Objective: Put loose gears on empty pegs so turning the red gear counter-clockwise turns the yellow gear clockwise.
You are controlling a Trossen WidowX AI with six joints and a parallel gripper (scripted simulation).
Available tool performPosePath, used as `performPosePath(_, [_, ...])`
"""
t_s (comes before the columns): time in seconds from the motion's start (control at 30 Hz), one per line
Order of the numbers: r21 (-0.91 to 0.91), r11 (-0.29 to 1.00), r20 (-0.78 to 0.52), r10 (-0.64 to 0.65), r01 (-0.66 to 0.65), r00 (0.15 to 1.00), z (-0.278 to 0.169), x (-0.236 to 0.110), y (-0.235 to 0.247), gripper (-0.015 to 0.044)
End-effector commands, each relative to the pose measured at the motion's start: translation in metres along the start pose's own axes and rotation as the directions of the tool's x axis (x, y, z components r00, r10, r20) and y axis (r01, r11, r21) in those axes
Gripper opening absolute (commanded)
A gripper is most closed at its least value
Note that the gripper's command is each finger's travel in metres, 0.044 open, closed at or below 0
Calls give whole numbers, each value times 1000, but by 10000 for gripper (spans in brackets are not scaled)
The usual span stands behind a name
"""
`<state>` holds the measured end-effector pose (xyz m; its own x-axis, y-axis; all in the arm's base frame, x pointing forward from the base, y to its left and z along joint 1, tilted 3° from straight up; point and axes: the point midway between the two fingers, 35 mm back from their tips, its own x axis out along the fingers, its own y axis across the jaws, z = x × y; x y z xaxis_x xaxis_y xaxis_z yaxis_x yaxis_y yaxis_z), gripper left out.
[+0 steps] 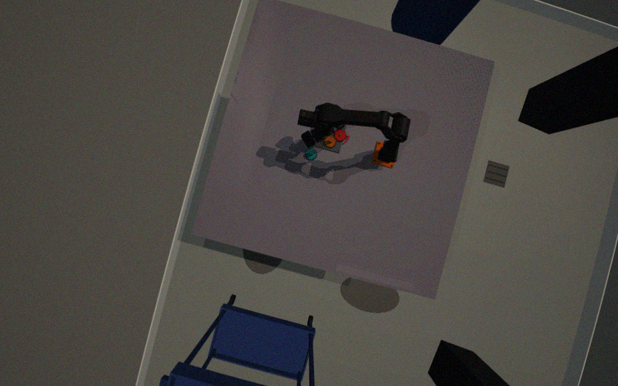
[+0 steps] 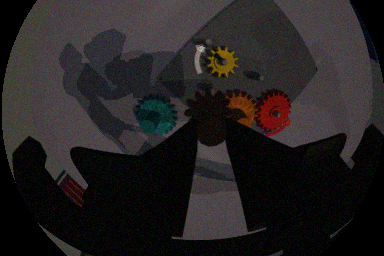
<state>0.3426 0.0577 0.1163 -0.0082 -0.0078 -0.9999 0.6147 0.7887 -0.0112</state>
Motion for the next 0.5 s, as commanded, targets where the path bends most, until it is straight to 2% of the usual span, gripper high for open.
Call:
performPosePath(0.0, [-4, 1000, -5, -13, 13, 1000, 6, 11, -6, 0])
performPosePath(0.27, [-31, 999, -5, -13, 13, 1000, 7, 9, -6, 0])
performPosePath(0.47, [-164, 986, -5, -13, 12, 1000, 7, 7, -6, 0])
